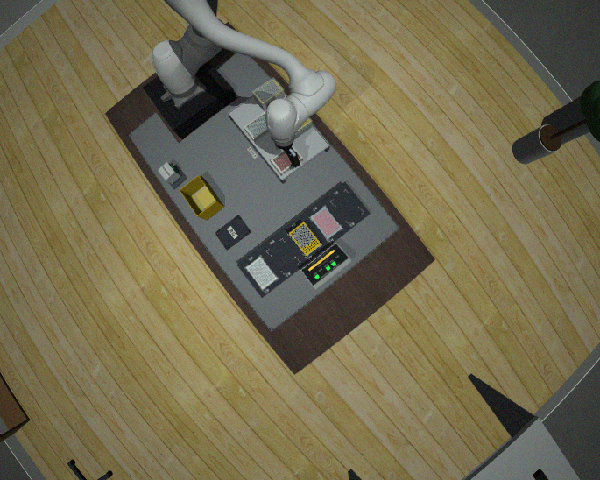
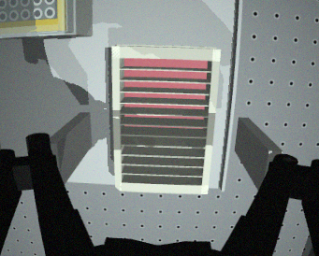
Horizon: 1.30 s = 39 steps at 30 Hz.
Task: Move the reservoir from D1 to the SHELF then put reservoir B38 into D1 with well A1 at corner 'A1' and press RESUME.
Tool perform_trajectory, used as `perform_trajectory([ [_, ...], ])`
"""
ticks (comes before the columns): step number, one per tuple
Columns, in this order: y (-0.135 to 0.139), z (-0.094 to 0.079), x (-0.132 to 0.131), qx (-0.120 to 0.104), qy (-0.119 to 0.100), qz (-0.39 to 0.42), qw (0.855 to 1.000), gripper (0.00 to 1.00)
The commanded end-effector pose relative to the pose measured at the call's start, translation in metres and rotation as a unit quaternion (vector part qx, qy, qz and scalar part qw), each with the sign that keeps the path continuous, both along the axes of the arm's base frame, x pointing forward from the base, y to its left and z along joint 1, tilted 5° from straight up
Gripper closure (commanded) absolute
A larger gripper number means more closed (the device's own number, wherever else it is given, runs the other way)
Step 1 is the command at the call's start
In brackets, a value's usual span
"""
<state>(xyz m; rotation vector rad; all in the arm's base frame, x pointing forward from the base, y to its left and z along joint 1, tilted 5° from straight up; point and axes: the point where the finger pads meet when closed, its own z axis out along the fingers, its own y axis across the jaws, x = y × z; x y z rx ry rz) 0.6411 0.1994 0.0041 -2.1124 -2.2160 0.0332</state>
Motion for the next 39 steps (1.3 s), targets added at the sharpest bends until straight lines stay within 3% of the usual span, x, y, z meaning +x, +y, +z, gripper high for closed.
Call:
perform_trajectory([
  [1, 0.0, 0.005, 0.0, 0.0, 0.0, 0.0, 1.0, 0.23],
  [39, -0.002, 0.062, 0.005, 0.0, 0.0, 0.0, 1.0, 0.23],
])
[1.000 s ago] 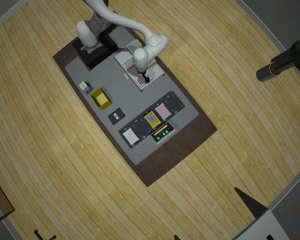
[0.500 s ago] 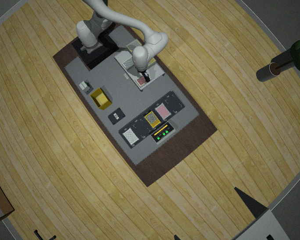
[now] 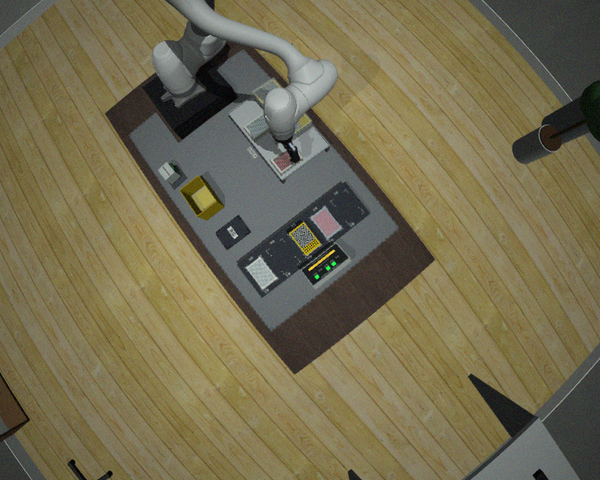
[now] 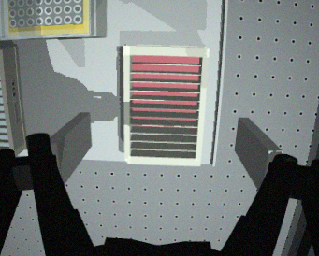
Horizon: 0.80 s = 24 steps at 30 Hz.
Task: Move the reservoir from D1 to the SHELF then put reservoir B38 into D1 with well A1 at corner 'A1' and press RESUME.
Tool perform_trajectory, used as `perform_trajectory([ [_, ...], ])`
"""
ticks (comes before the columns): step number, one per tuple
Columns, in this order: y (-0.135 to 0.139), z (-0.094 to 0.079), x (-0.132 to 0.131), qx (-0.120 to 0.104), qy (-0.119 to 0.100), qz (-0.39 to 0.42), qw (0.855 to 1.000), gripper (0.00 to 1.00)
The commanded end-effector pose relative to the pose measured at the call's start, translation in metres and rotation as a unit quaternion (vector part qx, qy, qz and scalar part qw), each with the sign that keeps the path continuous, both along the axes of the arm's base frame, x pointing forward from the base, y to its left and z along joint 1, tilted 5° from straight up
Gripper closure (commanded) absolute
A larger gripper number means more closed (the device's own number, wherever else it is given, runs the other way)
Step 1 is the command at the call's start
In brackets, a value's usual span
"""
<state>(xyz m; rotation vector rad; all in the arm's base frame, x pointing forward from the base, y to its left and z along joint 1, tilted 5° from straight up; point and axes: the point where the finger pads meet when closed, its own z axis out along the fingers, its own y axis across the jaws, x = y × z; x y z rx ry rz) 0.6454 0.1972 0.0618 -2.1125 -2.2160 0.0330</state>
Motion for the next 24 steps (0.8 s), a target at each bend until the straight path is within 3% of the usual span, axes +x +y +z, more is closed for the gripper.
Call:
perform_trajectory([
  [1, 0.0, 0.006, 0.0, 0.0, 0.0, 0.0, 1.0, 0.23],
  [24, -0.002, 0.041, 0.003, 0.0, 0.0, 0.0, 1.0, 0.23],
])
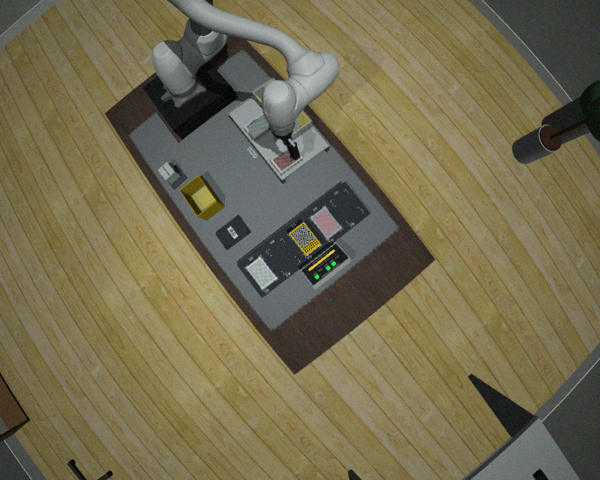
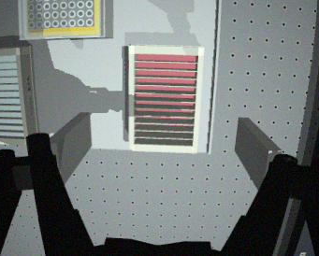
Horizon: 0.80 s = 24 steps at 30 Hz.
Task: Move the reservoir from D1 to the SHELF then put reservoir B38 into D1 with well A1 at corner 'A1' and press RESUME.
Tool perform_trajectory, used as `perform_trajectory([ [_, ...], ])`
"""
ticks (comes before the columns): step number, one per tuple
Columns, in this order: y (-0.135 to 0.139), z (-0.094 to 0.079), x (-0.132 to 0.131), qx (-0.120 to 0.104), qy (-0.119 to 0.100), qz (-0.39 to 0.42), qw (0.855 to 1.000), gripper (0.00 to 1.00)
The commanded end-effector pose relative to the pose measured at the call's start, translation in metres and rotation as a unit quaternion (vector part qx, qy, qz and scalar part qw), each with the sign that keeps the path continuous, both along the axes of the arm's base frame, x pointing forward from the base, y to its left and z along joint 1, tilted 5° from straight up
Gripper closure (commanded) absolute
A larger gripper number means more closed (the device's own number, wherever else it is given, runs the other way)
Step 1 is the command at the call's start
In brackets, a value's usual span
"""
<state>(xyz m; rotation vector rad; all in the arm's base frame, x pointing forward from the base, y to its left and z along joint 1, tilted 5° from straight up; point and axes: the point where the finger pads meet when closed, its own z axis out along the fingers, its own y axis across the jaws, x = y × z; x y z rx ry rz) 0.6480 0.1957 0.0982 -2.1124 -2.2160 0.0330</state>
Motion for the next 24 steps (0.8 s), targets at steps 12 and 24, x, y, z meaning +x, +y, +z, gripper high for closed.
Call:
perform_trajectory([
  [12, -0.001, 0.021, 0.001, 0.0, 0.0, 0.0, 1.0, 0.23],
  [24, -0.001, 0.037, 0.003, 0.0, 0.0, 0.0, 1.0, 0.23],
])
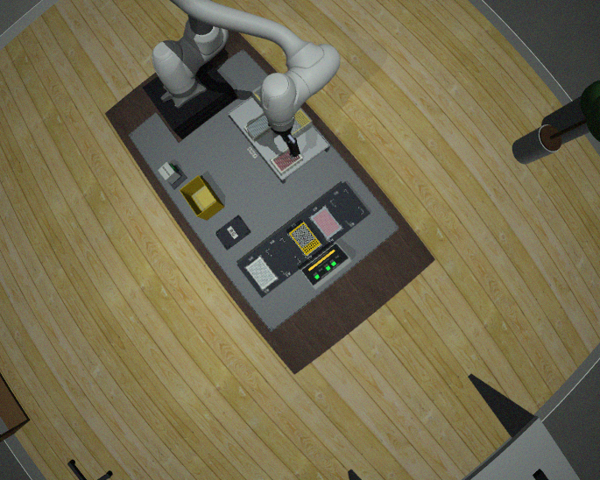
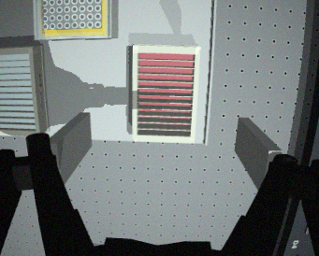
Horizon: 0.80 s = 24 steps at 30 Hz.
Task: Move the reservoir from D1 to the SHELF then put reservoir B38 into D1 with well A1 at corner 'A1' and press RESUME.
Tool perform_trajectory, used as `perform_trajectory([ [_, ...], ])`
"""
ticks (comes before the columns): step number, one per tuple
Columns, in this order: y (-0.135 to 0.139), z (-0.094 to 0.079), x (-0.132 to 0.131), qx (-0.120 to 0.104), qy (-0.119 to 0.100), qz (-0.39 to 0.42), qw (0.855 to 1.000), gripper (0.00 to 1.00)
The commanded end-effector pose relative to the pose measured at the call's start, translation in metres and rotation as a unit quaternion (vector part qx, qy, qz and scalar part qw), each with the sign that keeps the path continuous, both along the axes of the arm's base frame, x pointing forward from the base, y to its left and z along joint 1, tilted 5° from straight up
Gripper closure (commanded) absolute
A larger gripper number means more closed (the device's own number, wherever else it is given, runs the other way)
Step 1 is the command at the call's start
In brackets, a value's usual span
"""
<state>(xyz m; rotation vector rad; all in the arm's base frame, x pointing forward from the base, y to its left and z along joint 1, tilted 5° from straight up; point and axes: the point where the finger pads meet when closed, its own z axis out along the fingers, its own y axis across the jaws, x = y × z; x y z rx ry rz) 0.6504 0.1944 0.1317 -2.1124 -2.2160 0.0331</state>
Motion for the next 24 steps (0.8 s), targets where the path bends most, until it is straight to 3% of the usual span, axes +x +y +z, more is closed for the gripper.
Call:
perform_trajectory([
  [1, 0.0, 0.006, 0.0, 0.0, 0.0, 0.0, 1.0, 0.23],
  [18, -0.001, 0.028, 0.002, 0.0, 0.0, 0.0, 1.0, 0.23],
  [24, 0.001, 0.026, 0.032, -0.004, 0.002, -0.06, 0.998, 0.23],
])
